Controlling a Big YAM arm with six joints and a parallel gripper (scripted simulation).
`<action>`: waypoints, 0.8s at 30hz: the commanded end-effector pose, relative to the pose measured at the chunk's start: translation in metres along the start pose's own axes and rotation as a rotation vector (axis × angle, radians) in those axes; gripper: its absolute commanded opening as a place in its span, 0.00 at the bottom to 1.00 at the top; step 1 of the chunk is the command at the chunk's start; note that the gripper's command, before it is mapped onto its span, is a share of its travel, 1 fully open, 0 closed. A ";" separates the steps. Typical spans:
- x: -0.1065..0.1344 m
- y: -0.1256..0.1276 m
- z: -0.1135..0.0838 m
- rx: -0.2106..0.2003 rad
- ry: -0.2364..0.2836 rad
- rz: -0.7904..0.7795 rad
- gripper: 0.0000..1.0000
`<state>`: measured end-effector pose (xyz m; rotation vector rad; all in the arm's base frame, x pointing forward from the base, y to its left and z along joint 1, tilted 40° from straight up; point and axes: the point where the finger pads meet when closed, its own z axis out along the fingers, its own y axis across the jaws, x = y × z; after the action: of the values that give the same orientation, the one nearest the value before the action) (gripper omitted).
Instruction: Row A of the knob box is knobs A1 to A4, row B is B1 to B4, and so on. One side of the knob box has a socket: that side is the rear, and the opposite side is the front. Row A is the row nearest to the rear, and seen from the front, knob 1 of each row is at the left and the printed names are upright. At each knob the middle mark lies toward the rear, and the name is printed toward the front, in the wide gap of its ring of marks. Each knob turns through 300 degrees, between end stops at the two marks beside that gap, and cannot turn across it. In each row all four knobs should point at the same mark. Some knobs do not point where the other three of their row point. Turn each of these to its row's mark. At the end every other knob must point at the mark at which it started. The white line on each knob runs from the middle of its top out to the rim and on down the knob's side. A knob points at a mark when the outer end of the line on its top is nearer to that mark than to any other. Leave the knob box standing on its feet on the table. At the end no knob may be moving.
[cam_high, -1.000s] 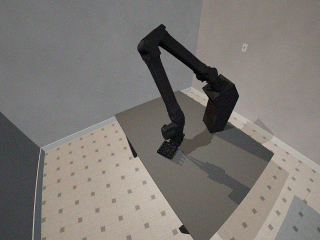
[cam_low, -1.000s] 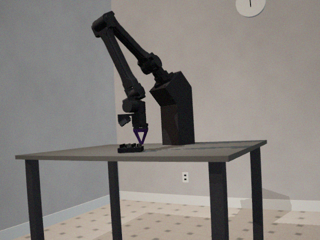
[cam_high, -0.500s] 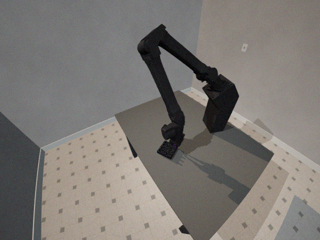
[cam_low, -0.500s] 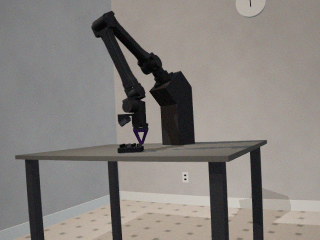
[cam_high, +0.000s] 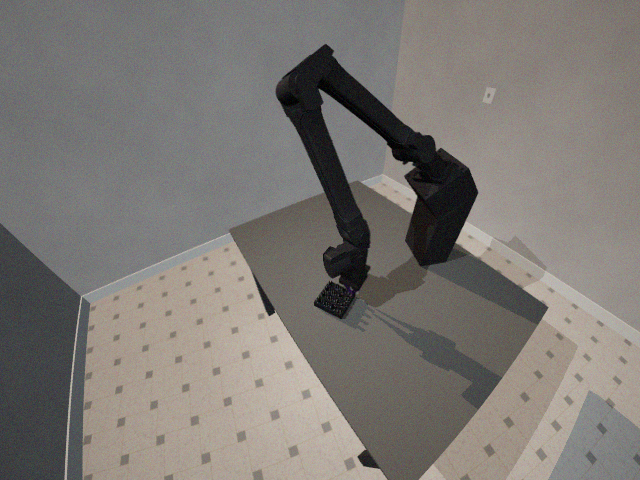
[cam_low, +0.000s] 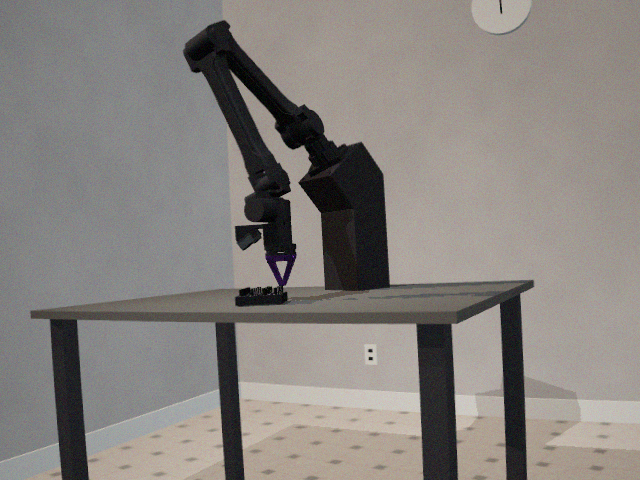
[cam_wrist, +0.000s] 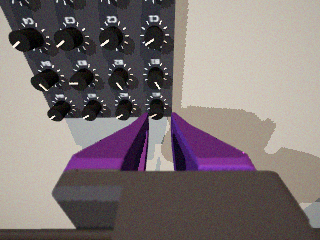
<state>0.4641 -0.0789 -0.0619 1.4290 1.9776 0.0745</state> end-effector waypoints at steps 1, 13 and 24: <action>0.005 0.003 -0.014 -0.006 0.004 -0.003 0.19; 0.001 0.007 -0.037 -0.014 -0.002 0.002 0.19; 0.006 -0.002 -0.030 0.013 0.008 -0.006 0.19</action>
<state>0.4501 -0.0683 -0.0373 1.4247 1.9758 0.0796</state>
